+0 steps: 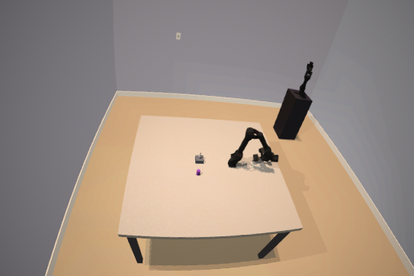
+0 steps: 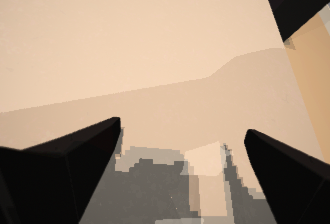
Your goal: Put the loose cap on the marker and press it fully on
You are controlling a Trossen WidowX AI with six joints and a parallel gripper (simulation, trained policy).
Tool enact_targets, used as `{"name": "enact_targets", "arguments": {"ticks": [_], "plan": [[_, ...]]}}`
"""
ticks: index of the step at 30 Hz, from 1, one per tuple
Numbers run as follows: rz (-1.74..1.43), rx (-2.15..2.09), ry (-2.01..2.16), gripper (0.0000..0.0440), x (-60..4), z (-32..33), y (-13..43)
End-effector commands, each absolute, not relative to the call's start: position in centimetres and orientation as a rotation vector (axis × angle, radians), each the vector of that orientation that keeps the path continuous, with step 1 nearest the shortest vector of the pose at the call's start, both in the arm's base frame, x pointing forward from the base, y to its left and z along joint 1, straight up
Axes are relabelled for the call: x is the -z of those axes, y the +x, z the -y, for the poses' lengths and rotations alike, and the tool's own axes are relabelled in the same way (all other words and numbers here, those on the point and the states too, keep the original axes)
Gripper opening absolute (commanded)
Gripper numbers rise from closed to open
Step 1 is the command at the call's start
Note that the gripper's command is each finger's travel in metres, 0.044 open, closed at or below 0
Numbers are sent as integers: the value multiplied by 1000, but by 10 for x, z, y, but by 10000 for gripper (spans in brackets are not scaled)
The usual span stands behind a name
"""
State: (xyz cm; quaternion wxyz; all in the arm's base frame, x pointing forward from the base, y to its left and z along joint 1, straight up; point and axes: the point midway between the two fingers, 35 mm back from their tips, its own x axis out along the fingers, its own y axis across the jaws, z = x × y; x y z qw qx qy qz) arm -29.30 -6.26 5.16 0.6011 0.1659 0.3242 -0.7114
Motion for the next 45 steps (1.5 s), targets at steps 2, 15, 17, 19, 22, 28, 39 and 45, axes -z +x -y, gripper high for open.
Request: {"name": "enact_targets", "arguments": {"ticks": [2, 15, 17, 19, 22, 28, 39, 45], "plan": [[-762, 1655, 397, 348, -53, 57, -294], [-842, 1718, 474, 209, -64, 9, -301], [-856, 1725, 482, 215, -66, 2, -302], [-870, 1733, 490, 221, -69, -5, -302], [-891, 1743, 503, 229, -72, -17, -302], [-930, 1761, 531, 245, -78, -39, -301], [-985, 1788, 592, 271, -89, -76, -293], [-1008, 1802, 630, 283, -94, -95, -287]]}}
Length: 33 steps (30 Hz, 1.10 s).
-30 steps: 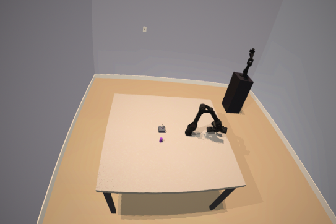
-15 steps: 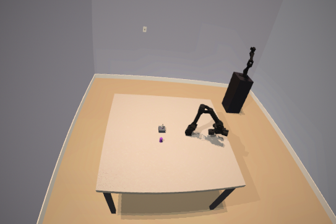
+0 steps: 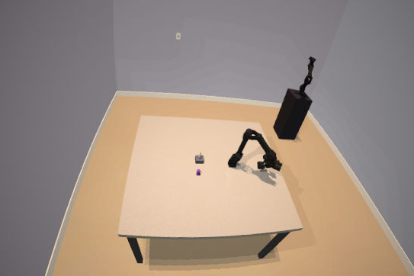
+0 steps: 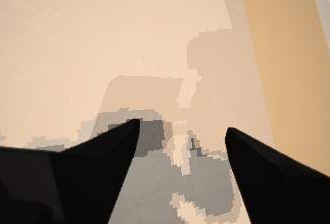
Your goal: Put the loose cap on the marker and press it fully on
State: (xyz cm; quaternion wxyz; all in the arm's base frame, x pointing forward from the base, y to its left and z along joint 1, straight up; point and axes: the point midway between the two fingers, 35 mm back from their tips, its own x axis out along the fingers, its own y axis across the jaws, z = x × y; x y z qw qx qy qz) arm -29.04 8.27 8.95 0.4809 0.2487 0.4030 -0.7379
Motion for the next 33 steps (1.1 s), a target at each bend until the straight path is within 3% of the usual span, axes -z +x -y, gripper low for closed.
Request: {"name": "enact_targets", "arguments": {"ticks": [1, 33], "plan": [[-1011, 1804, 636, 285, -94, -98, -286], [-1072, 1863, 868, 316, -117, -188, -231]]}}
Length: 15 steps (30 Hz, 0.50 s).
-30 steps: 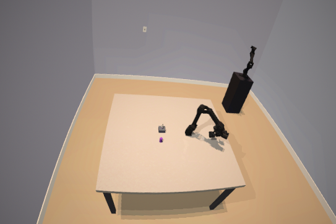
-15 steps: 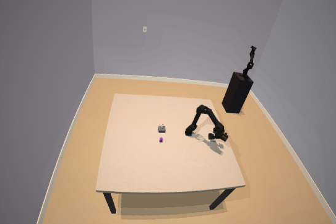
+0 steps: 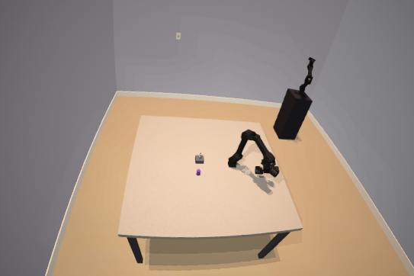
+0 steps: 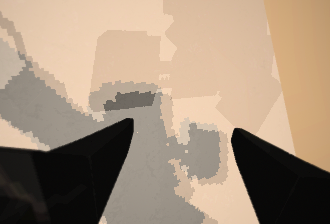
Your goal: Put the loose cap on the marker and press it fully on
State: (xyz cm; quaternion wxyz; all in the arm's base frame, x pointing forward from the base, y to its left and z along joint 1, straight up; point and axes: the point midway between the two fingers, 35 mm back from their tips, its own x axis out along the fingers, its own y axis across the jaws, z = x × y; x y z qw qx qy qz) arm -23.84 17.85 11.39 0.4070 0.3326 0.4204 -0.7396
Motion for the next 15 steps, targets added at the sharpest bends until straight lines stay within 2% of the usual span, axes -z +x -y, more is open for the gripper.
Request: {"name": "enact_targets", "arguments": {"ticks": [1, 15], "plan": [[-1072, 1865, 876, 315, -118, -191, -229], [-1069, 1886, 984, 317, -125, -222, -196]]}}
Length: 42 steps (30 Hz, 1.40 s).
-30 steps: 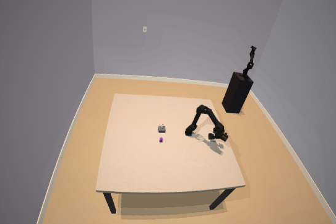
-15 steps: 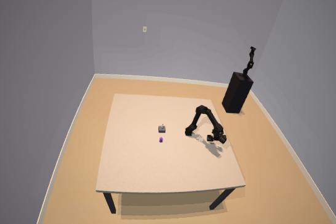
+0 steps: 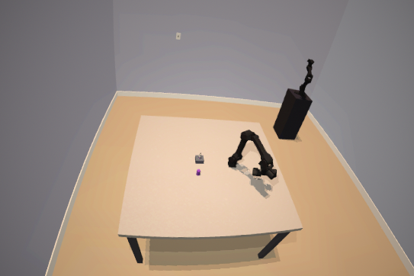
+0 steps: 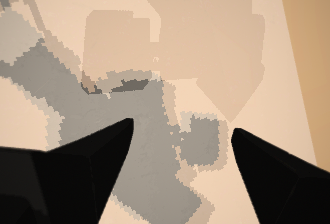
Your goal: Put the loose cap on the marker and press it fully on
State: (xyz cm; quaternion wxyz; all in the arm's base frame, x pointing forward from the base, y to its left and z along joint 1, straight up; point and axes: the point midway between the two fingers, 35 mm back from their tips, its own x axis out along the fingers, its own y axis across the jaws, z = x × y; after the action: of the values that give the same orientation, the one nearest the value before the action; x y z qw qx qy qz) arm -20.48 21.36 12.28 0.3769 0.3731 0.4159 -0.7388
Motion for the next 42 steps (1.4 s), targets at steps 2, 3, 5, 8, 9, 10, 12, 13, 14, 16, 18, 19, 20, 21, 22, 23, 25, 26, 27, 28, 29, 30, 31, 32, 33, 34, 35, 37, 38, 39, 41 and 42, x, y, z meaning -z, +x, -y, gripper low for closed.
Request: {"name": "enact_targets", "arguments": {"ticks": [2, 3, 5, 8, 9, 10, 12, 13, 14, 16, 18, 19, 20, 21, 22, 23, 25, 26, 27, 28, 29, 30, 31, 32, 33, 34, 35, 37, 38, 39, 41, 42], "plan": [[-1067, 1889, 1000, 317, -126, -226, -191], [-1066, 1891, 1008, 318, -127, -228, -188], [-1064, 1894, 1023, 318, -128, -232, -183], [-1061, 1898, 1047, 318, -129, -238, -175], [-1059, 1899, 1055, 319, -130, -240, -173], [-1058, 1901, 1063, 319, -130, -242, -170], [-1055, 1903, 1078, 319, -131, -245, -165], [-1053, 1905, 1086, 319, -131, -247, -162], [-1051, 1906, 1094, 319, -132, -249, -159], [-1047, 1909, 1110, 319, -132, -252, -154], [-1043, 1911, 1125, 320, -133, -256, -148], [-1041, 1913, 1133, 320, -133, -257, -145], [-1039, 1914, 1141, 320, -134, -259, -142], [-1037, 1915, 1149, 320, -134, -260, -139], [-1034, 1917, 1157, 320, -134, -262, -136], [-1032, 1918, 1164, 320, -135, -263, -134], [-1027, 1921, 1180, 320, -135, -266, -128], [-1024, 1922, 1188, 320, -135, -268, -125], [-1021, 1923, 1196, 320, -136, -269, -122], [-1018, 1925, 1203, 321, -136, -271, -119], [-1016, 1926, 1211, 321, -136, -272, -116], [-1013, 1927, 1219, 321, -137, -273, -113], [-1009, 1928, 1227, 321, -137, -275, -110], [-1006, 1930, 1234, 321, -137, -276, -107], [-1003, 1931, 1242, 321, -137, -277, -104], [-1000, 1932, 1250, 321, -137, -278, -100], [-996, 1934, 1258, 321, -138, -280, -97], [-989, 1936, 1273, 321, -138, -282, -91], [-986, 1938, 1281, 321, -138, -283, -88], [-982, 1939, 1288, 322, -138, -284, -85], [-974, 1942, 1304, 322, -139, -286, -79], [-971, 1943, 1311, 322, -139, -287, -75]]}}
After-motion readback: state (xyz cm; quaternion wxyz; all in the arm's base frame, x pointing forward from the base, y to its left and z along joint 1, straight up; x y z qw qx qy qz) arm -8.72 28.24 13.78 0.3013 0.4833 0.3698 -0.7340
